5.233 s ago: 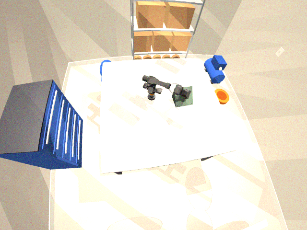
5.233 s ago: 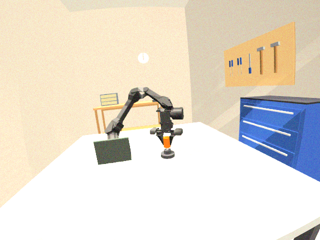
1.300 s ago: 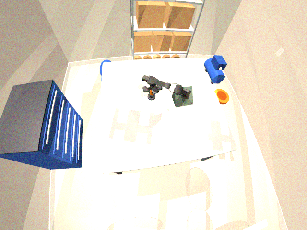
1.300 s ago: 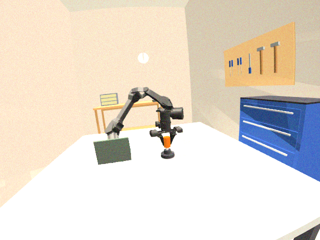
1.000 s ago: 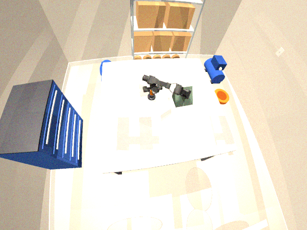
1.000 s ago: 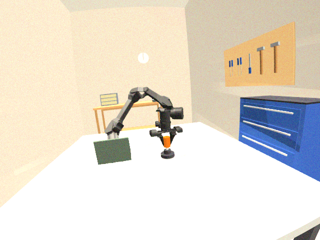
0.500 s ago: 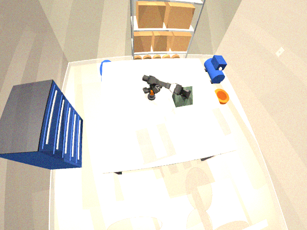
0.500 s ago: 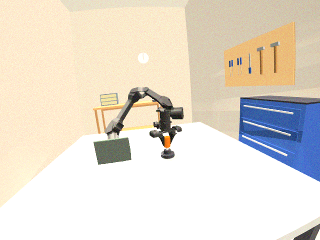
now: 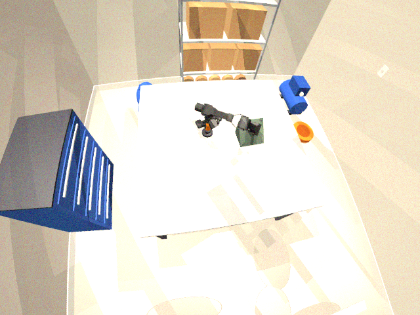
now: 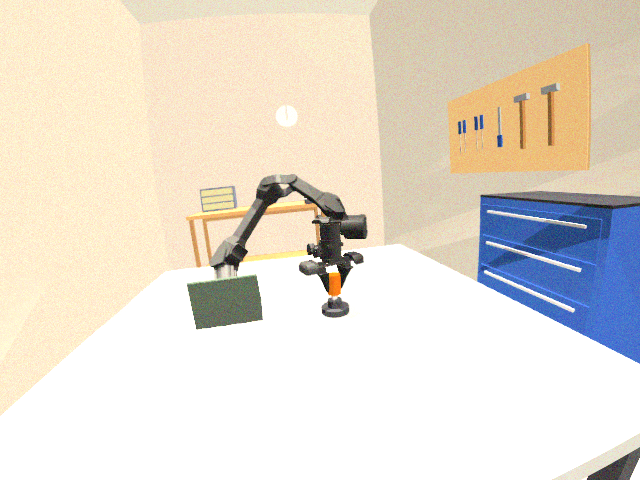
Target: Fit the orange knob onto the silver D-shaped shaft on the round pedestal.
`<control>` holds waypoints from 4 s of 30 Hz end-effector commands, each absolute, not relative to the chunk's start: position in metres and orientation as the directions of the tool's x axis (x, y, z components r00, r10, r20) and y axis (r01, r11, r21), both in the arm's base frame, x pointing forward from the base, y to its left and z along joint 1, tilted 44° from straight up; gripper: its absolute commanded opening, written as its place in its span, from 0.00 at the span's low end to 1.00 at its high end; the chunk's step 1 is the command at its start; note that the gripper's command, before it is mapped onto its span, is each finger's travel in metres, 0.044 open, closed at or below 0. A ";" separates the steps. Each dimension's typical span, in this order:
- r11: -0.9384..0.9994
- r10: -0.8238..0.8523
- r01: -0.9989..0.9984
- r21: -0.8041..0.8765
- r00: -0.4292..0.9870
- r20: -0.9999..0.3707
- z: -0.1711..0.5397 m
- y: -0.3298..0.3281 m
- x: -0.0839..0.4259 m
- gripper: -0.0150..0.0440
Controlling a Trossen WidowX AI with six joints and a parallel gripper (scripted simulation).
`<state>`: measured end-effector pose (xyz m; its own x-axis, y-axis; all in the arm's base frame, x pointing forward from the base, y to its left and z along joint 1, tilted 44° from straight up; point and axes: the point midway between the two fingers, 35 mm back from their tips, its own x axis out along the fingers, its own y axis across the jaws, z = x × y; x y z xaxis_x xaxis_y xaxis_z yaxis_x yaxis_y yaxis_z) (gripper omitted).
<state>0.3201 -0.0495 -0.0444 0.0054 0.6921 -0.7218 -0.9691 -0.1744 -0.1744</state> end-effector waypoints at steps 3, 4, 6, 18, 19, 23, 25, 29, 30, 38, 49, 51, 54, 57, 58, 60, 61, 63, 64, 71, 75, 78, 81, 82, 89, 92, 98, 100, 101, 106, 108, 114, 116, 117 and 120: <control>-0.177 0.693 -0.968 -0.180 0.007 -0.721 -0.043 -0.051 0.321 0.25; -0.177 0.693 -0.968 -0.180 0.007 -0.721 -0.042 -0.052 0.321 0.25; -0.177 0.693 -0.968 -0.180 0.007 -0.721 -0.041 -0.052 0.322 0.25; -0.318 0.693 -0.894 -0.315 0.007 -0.721 -0.044 -0.050 0.320 0.25; -0.318 0.693 -0.894 -0.315 0.007 -0.721 -0.044 -0.050 0.320 0.25; -0.318 0.693 -0.894 -0.315 0.007 -0.721 -0.045 -0.049 0.321 0.25; -0.318 0.693 -0.894 -0.315 0.007 -0.721 -0.044 -0.049 0.321 0.25; -0.318 0.693 -0.894 -0.315 0.007 -0.721 -0.045 -0.049 0.321 0.25; -0.318 0.693 -0.894 -0.315 0.007 -0.721 -0.045 -0.049 0.321 0.25; -0.318 0.693 -0.894 -0.315 0.007 -0.721 -0.044 -0.050 0.321 0.25; -0.440 0.693 -0.788 -0.430 0.007 -0.721 -0.042 -0.051 0.321 0.25; -0.446 0.693 -0.782 -0.436 0.007 -0.721 -0.043 -0.051 0.321 0.25; -0.446 0.693 -0.782 -0.436 0.007 -0.721 -0.043 -0.050 0.321 0.25; -0.446 0.693 -0.782 -0.436 0.007 -0.721 -0.044 -0.050 0.321 0.25; -0.446 0.693 -0.782 -0.436 0.007 -0.721 -0.044 -0.049 0.321 0.25; -0.446 0.693 -0.782 -0.436 0.007 -0.721 -0.045 -0.049 0.321 0.25; -0.446 0.693 -0.782 -0.436 0.007 -0.721 -0.045 -0.049 0.321 0.25; -0.446 0.693 -0.782 -0.436 0.007 -0.721 -0.044 -0.049 0.321 0.25; -0.446 0.693 -0.782 -0.436 0.007 -0.721 -0.044 -0.049 0.321 0.25; -0.446 0.693 -0.782 -0.436 0.007 -0.721 -0.045 -0.049 0.321 0.25; -0.446 0.693 -0.782 -0.436 0.007 -0.721 -0.045 -0.049 0.320 0.25; -0.446 0.693 -0.782 -0.436 0.007 -0.721 -0.045 -0.049 0.320 0.25; -0.446 0.693 -0.782 -0.436 0.007 -0.721 -0.043 -0.051 0.320 0.25; -0.446 0.693 -0.782 -0.436 0.007 -0.721 -0.042 -0.051 0.320 0.25; -0.401 0.693 -0.827 -0.393 0.007 -0.721 -0.041 -0.052 0.322 0.25; -0.317 0.693 -0.895 -0.313 0.007 -0.721 -0.041 -0.052 0.322 0.25; -0.046 0.693 -0.997 -0.054 0.007 -0.721 -0.043 -0.051 0.321 0.25; 0.053 0.693 -0.998 0.041 0.007 -0.721 -0.044 -0.050 0.321 0.25; 0.102 0.693 -0.991 0.088 0.007 -0.721 -0.044 -0.050 0.320 0.25; 0.338 0.693 -0.887 0.316 0.007 -0.721 -0.045 -0.050 0.320 0.25; 0.423 0.693 -0.814 0.398 0.007 -0.721 -0.045 -0.050 0.320 0.25; 0.624 0.693 -0.508 0.594 0.007 -0.721 -0.043 -0.051 0.320 0.25; 0.668 0.693 -0.383 0.638 0.007 -0.721 -0.043 -0.051 0.320 0.25; 0.686 0.693 -0.318 0.655 0.007 -0.721 -0.042 -0.051 0.321 0.25; 0.717 0.692 -0.114 0.687 0.007 -0.721 -0.041 -0.052 0.321 0.25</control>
